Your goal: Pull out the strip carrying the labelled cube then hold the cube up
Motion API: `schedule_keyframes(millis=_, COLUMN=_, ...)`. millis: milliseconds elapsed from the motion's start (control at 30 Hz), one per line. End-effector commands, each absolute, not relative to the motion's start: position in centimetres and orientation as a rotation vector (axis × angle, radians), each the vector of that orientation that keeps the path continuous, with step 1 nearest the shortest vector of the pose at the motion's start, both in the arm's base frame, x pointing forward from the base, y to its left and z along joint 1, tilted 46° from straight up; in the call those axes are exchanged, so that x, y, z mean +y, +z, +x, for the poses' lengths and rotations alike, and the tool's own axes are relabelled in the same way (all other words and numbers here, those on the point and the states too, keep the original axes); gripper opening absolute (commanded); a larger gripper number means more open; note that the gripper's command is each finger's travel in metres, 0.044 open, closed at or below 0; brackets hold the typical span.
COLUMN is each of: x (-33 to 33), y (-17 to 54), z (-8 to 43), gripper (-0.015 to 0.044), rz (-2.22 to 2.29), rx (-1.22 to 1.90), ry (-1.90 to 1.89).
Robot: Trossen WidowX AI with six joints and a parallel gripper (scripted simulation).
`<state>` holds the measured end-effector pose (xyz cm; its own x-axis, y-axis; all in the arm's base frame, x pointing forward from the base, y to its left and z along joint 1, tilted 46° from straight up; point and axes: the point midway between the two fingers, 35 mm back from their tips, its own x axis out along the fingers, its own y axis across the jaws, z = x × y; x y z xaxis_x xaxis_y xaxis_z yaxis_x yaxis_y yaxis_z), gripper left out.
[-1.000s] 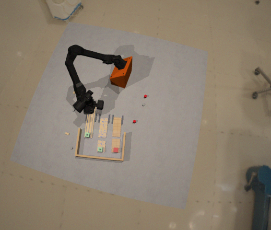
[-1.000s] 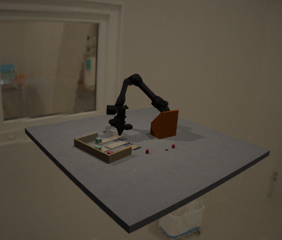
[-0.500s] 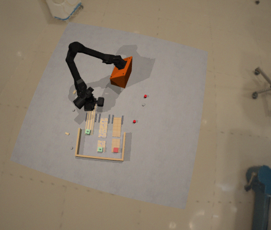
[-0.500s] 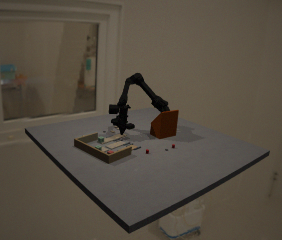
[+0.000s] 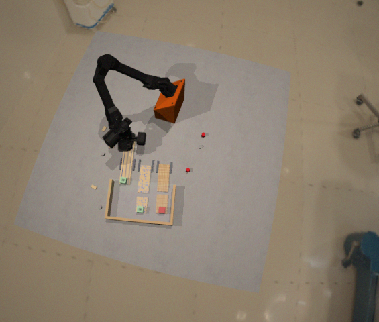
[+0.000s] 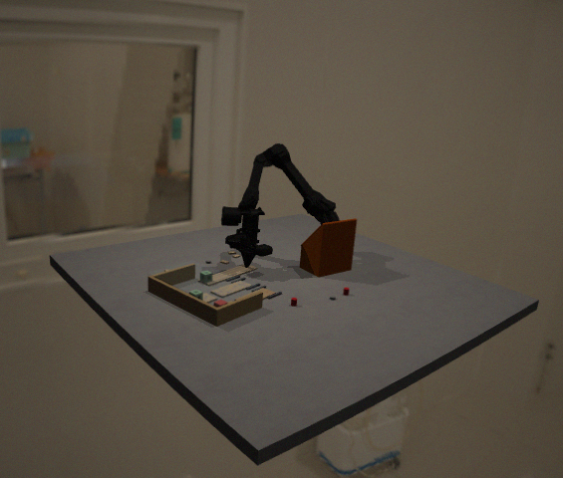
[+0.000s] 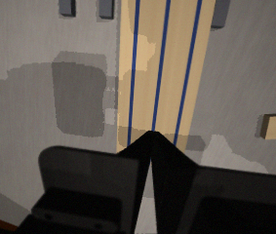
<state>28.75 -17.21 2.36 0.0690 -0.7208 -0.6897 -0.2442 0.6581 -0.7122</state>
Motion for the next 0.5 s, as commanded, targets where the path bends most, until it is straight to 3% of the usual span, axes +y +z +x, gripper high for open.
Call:
schedule_keyframes(millis=0, x=-17.9, y=2.0, z=27.2, gripper=0.0000, rz=-0.836, rx=1.534, ry=-0.439)
schedule_keyframes(millis=467, x=-18.2, y=2.3, z=25.4, gripper=0.0000, rz=-0.836, rx=1.535, ry=-0.438)
